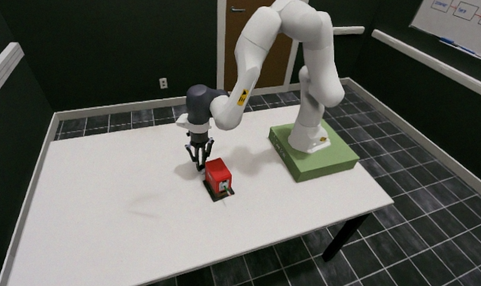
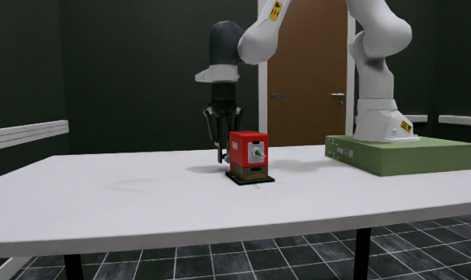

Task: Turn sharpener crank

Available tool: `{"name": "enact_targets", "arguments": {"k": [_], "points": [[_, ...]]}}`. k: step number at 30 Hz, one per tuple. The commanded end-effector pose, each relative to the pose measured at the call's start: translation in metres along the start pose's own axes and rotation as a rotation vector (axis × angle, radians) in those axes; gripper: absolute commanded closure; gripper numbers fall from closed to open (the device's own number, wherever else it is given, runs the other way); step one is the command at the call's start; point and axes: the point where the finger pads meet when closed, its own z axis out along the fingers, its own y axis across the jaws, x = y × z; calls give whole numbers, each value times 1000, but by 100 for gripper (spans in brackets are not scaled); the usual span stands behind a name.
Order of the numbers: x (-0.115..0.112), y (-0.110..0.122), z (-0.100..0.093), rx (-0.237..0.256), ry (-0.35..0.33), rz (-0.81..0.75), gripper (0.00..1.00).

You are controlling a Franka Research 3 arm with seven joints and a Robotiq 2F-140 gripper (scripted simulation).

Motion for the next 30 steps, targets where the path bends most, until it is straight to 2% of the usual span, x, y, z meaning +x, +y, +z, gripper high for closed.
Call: {"name": "enact_targets", "arguments": {"k": [1,30], "points": [[1,8,7,-8,1,-1,90],[1,41,14,-8,1,-1,90]]}}
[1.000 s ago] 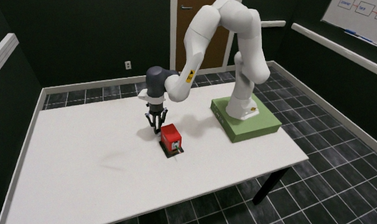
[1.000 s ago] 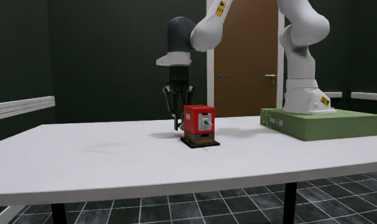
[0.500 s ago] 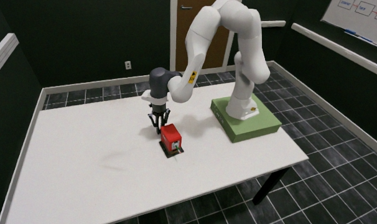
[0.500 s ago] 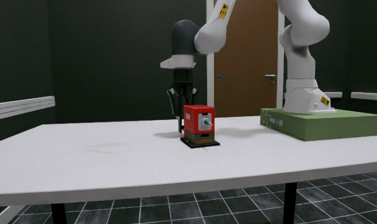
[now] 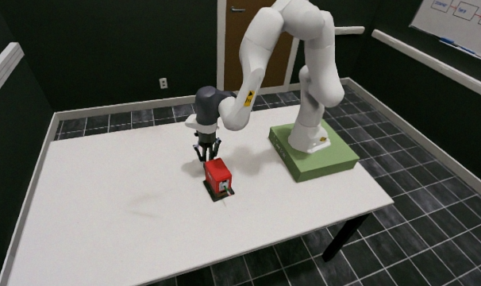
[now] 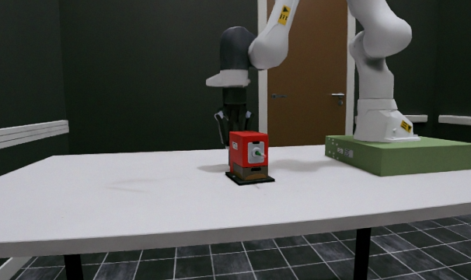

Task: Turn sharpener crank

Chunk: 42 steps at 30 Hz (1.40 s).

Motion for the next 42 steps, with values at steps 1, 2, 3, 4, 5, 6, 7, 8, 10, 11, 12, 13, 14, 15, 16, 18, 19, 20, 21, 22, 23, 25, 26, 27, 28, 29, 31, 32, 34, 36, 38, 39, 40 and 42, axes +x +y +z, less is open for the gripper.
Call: {"name": "enact_targets", "arguments": {"k": [1,2,3,4,5,6,7,8,10,11,12,13,14,15,16,18,19,20,21,22,23,25,26,27,28,29,31,32,34,36,38,39,40,42], "points": [[1,6,1,-5,1,-8,90],[1,7,1,-5,1,-8,90],[1,8,1,-5,1,-8,90],[1,9,0,-5,1,-8,90],[1,11,0,-5,1,-8,90],[1,12,0,-5,1,-8,90],[1,13,-1,-5,1,-8,90],[1,15,-1,-5,1,-8,90],[1,17,-2,-5,1,-8,90],[1,18,-2,-5,1,-8,90],[1,20,-3,-5,1,-8,90],[1,21,-3,-5,1,-8,90],[1,22,-4,-5,1,-8,90],[1,23,-4,-5,1,-8,90],[1,24,-5,-5,1,-8,90],[1,24,-5,-5,1,-8,90],[1,26,-6,-5,1,-8,90],[1,27,-6,-5,1,-8,90],[1,28,-7,-5,1,-8,90],[1,29,-8,-5,1,-8,90],[1,30,-8,-5,1,-8,90],[1,32,-10,-5,1,-8,90],[1,33,-11,-5,1,-8,90],[1,34,-12,-5,1,-8,90],[1,35,-13,-5,1,-8,90],[1,36,-13,-5,1,-8,90],[1,38,-15,-5,1,-8,90],[1,39,-16,-5,1,-8,90],[1,40,-17,-5,1,-8,90],[1,41,-18,-5,1,-8,90],[1,42,-21,-5,1,-8,90],[1,43,-22,-5,1,-8,90],[1,44,-23,-5,1,-8,90],[1,45,-25,-5,1,-8,90]]}}
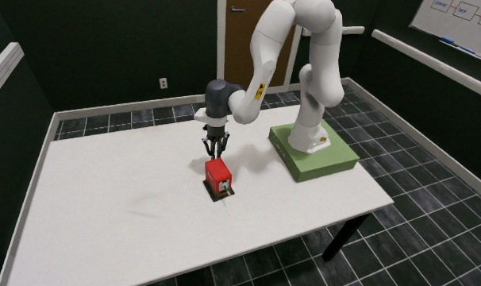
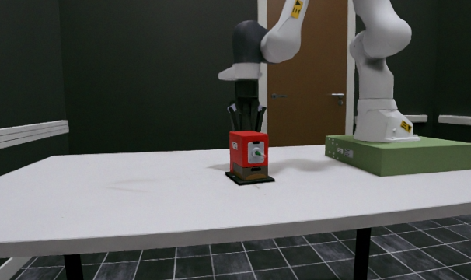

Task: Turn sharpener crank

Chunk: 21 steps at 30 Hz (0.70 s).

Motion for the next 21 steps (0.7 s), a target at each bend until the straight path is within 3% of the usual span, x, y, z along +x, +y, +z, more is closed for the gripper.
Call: {"name": "enact_targets", "arguments": {"k": [1,21], "points": [[1,4,-5,-4,-1,-5,90],[1,11,-28,-4,-1,-5,90]]}}
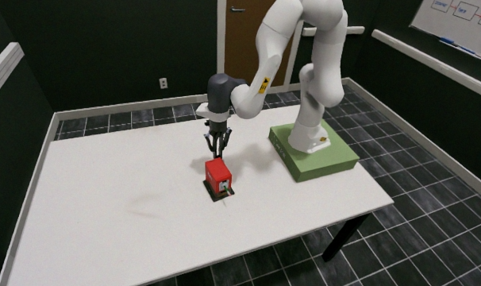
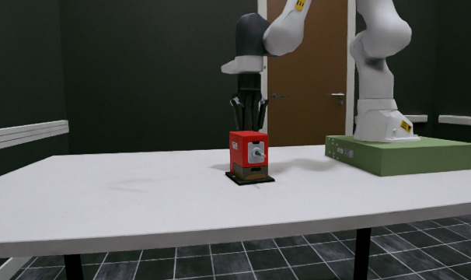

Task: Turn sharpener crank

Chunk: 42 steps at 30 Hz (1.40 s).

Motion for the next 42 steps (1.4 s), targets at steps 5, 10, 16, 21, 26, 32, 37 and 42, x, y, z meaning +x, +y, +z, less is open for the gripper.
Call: {"name": "enact_targets", "arguments": {"k": [5,10,16,21,26,32,37,42], "points": [[1,1,-11,-2,-2,-2,90],[1,0,-16,-2,-2,-2,90],[1,-1,-24,-2,-2,-2,90],[1,-4,-30,-2,-2,-2,90],[1,-6,-33,-2,-2,-2,90],[1,-8,-38,-2,-2,-2,90],[1,-9,-39,-2,-2,-2,90],[1,-9,-39,-2,-2,-2,90]]}}
